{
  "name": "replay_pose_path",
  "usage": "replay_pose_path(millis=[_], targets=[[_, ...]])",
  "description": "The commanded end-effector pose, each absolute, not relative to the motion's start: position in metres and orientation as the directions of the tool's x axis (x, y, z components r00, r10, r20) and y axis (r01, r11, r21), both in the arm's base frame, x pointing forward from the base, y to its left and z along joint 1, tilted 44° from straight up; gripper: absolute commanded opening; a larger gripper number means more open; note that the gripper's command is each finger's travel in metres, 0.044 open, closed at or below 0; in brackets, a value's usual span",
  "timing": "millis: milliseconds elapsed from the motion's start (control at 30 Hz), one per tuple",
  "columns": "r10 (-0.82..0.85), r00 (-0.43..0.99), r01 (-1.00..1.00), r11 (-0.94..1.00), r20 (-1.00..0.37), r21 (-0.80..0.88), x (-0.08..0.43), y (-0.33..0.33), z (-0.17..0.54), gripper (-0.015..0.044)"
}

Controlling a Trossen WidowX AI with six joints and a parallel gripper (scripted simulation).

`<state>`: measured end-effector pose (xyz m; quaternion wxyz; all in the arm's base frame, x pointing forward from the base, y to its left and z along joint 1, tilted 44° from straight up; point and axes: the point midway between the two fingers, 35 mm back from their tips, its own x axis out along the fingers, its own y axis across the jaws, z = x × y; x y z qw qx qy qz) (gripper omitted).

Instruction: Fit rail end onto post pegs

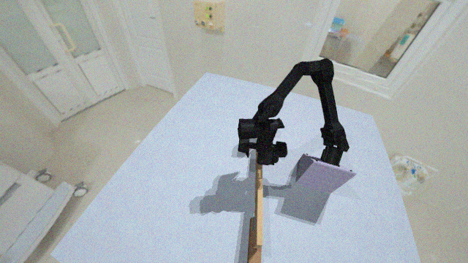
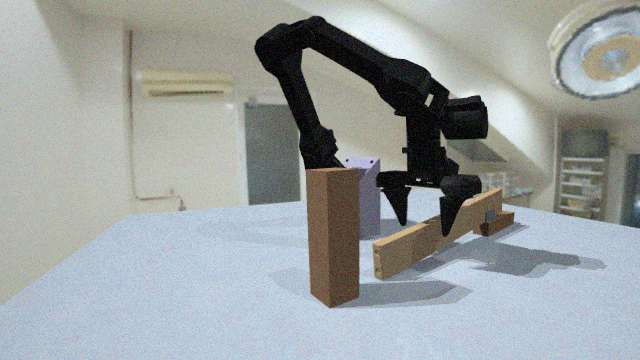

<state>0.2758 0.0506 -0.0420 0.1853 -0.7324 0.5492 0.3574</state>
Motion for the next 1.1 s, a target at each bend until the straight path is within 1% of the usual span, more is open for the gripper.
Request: replay_pose_path(millis=[0, 733, 1067], targets=[[-0.677, 0.139, -0.935, -0.33, -0.722, 0.129, 0.276, 0.044, -0.048, 0.044], [-0.681, 0.139, -0.936, -0.328, -0.719, 0.13, 0.278, 0.02, -0.069, 0.044], [-0.681, 0.139, -0.936, -0.328, -0.719, 0.13, 0.278, 0.02, -0.069, 0.0178]])
